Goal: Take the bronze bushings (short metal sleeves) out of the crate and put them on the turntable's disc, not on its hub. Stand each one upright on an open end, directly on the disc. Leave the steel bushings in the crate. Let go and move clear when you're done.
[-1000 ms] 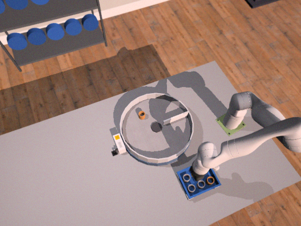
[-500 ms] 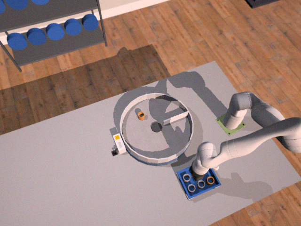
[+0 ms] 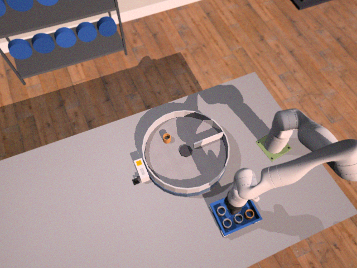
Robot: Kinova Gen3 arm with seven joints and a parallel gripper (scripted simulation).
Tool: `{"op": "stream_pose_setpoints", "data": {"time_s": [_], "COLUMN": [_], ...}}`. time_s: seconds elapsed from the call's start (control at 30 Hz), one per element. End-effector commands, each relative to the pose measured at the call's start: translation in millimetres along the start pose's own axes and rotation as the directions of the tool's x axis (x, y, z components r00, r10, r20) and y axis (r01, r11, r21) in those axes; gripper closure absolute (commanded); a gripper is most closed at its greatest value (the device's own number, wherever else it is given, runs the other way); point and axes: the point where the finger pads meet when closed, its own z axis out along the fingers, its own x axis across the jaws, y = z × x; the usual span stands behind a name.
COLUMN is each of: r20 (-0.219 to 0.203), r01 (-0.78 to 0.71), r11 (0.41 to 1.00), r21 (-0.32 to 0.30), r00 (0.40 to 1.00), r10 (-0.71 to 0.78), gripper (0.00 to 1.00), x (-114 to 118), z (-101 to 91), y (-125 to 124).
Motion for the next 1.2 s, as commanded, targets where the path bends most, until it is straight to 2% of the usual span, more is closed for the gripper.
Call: {"op": "stream_pose_setpoints", "data": {"time_s": [0.0,1.17], "r20": [-0.001,0.0], "r01": [0.003,0.002], "r11": [1.0,1.0], "r21": [-0.004,-0.004], "r00": [1.0,1.0], "r10": [-0.003,-0.002], "gripper": [0.64,0.64], "x": [0.1,0.2], "z": [1.2,7.9], "y": [1.6,1.7]}}
